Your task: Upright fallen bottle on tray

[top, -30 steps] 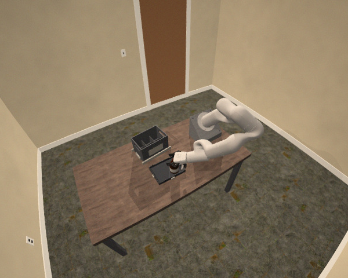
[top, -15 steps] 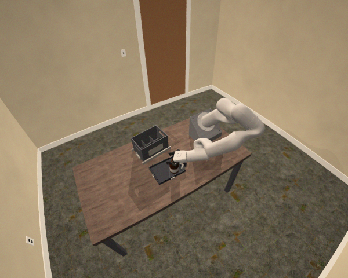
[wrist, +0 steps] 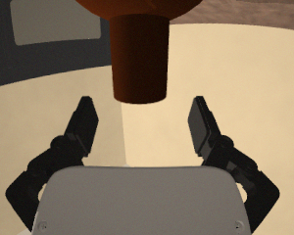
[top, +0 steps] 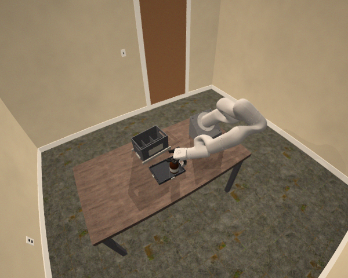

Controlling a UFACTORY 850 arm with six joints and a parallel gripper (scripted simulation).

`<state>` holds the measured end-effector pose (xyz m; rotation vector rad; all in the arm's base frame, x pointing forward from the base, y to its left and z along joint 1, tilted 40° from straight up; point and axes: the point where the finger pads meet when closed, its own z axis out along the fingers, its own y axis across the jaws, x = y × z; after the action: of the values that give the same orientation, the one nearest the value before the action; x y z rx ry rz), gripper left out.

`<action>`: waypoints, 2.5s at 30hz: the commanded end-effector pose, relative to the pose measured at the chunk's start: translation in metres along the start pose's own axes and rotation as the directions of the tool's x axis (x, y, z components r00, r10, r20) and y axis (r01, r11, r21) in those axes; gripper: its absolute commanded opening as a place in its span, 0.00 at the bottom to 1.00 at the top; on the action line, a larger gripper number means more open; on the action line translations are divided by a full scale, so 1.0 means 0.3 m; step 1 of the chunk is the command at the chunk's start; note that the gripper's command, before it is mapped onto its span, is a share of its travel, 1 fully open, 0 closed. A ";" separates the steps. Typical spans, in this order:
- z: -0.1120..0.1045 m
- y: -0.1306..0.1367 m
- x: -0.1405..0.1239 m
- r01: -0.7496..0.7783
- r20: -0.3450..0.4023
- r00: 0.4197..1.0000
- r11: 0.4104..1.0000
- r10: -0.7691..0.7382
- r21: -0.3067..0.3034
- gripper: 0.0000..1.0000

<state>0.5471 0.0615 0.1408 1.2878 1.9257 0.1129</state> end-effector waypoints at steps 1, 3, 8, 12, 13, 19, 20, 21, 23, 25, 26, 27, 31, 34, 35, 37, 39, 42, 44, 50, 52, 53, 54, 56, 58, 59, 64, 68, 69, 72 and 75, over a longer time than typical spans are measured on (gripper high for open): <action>-0.008 0.001 -0.022 0.000 0.000 1.000 1.000 0.000 0.000 1.00; -0.014 0.001 -0.037 0.000 0.000 1.000 1.000 0.000 0.000 1.00; -0.027 0.001 -0.075 0.000 0.000 1.000 1.000 0.000 0.000 1.00; -0.037 0.001 -0.102 0.000 0.000 1.000 1.000 0.000 0.000 1.00; -0.039 0.001 -0.109 0.000 0.000 1.000 1.000 0.000 0.000 1.00; -0.048 0.001 -0.131 0.000 0.000 1.000 1.000 0.000 0.000 1.00; -0.050 0.001 -0.136 0.000 0.000 1.000 1.000 0.000 0.000 1.00; -0.051 0.001 -0.141 0.000 0.000 1.000 1.000 0.000 0.000 1.00; -0.054 0.001 -0.149 0.000 0.000 1.000 1.000 0.000 0.000 1.00; -0.057 0.001 -0.156 0.000 0.000 1.000 1.000 0.000 0.000 1.00; -0.058 0.001 -0.159 0.000 0.000 1.000 1.000 0.000 0.000 1.00; -0.059 0.001 -0.162 0.000 0.000 1.000 1.000 0.000 0.000 1.00; -0.062 0.001 -0.170 0.000 0.000 1.000 1.000 0.000 0.000 1.00; -0.062 0.001 -0.171 0.000 0.000 1.000 1.000 0.000 0.000 1.00; -0.063 0.001 -0.172 0.000 0.000 1.000 1.000 0.000 0.000 1.00; -0.063 0.001 -0.174 0.000 0.000 1.000 1.000 0.000 0.000 1.00; -0.064 0.001 -0.174 0.000 0.000 1.000 1.000 0.000 0.000 1.00; -0.064 0.001 -0.175 0.000 0.000 1.000 1.000 0.000 0.000 1.00; -0.064 0.001 -0.175 0.000 0.000 1.000 1.000 0.000 0.000 0.00; -0.064 0.001 -0.175 0.000 0.000 1.000 1.000 0.000 0.000 0.00; -0.064 0.001 -0.175 0.000 0.000 1.000 1.000 0.000 0.000 0.00; -0.064 0.001 -0.175 0.000 0.000 1.000 1.000 0.000 0.000 0.00; -0.064 0.001 -0.175 0.000 0.000 1.000 1.000 0.000 0.000 0.00; -0.064 0.001 -0.175 0.000 0.000 1.000 1.000 0.000 0.000 0.00; -0.064 0.001 -0.175 0.000 0.000 1.000 1.000 0.000 0.000 0.00; -0.064 0.001 -0.175 0.000 0.000 1.000 1.000 0.000 0.000 0.00; -0.064 0.001 -0.175 0.000 0.000 1.000 1.000 0.000 0.000 0.00; -0.064 0.001 -0.175 0.000 0.000 1.000 1.000 0.000 0.000 0.00; -0.064 0.001 -0.175 0.000 0.000 1.000 1.000 0.000 0.000 0.00; -0.064 0.001 -0.175 0.000 0.000 1.000 1.000 0.000 0.000 0.00; -0.064 0.001 -0.175 0.000 0.000 1.000 1.000 0.000 0.000 0.00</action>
<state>0.5429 0.0259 0.1828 1.2879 1.9267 0.1126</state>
